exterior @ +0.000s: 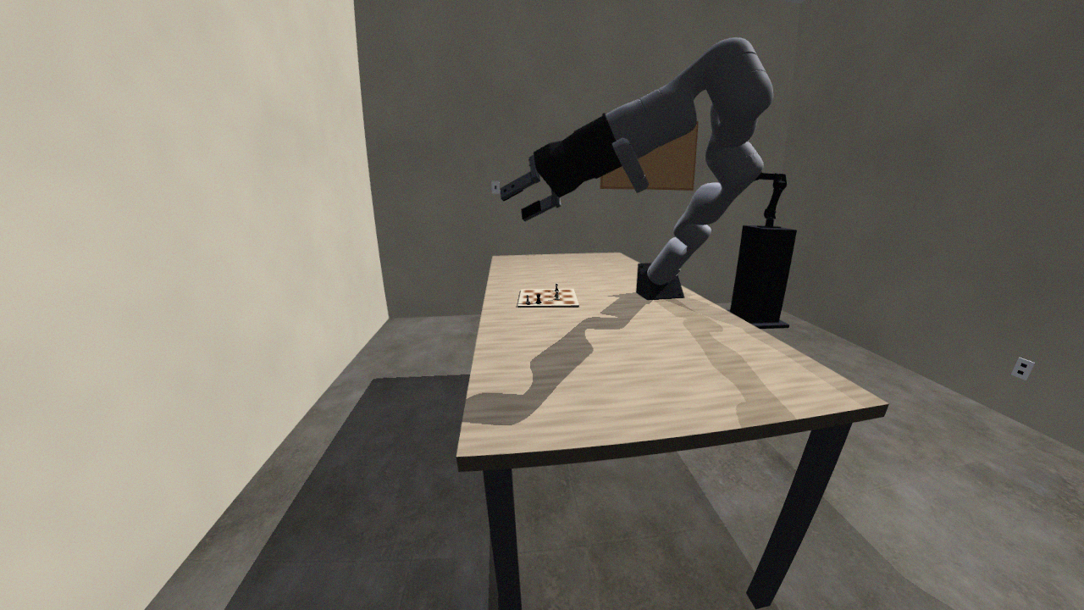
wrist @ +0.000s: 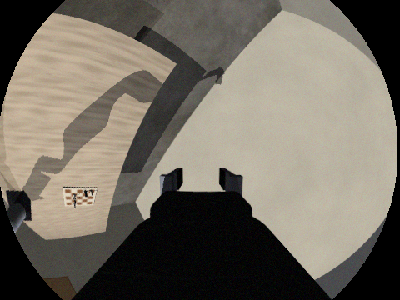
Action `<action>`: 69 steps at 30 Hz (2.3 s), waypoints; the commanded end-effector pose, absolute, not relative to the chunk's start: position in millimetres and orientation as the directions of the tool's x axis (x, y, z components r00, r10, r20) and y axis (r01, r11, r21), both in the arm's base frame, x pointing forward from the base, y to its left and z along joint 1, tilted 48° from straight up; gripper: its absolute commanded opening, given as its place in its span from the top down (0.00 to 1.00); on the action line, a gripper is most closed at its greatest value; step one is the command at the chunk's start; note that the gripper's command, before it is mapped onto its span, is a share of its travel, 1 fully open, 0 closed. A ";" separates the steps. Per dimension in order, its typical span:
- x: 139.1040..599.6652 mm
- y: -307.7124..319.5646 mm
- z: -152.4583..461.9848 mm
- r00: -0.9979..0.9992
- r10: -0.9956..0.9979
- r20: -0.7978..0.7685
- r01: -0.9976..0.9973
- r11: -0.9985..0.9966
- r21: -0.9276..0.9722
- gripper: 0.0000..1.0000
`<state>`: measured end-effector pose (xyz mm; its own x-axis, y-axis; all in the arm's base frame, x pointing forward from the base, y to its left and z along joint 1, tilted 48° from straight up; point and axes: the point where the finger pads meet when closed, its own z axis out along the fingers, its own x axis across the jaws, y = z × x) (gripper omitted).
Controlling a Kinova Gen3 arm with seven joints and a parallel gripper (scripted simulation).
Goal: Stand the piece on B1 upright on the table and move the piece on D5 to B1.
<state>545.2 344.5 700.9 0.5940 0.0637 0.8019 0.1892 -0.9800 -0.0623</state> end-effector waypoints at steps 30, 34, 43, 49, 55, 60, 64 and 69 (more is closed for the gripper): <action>568.4 344.8 653.3 0.649 0.119 0.752 0.197 -0.980 -0.015 0.00; 578.7 344.1 630.0 0.675 0.143 0.724 0.203 -0.979 0.004 0.00; 617.5 331.1 528.1 0.777 0.228 0.586 0.238 -0.969 0.062 0.00; 637.3 314.6 460.6 0.834 0.267 0.482 0.265 -0.961 0.074 0.00; 648.5 299.0 410.9 0.869 0.289 0.401 0.286 -0.956 0.069 0.00; 657.0 279.8 358.6 0.899 0.307 0.312 0.306 -0.951 0.051 0.00; 661.9 257.3 305.0 0.922 0.320 0.220 0.324 -0.946 0.018 0.00; 662.6 232.4 251.1 0.936 0.329 0.127 0.335 -0.942 -0.032 0.00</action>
<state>652.9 260.0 290.4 0.9171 0.3501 0.1909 0.3596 -0.9329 -0.0167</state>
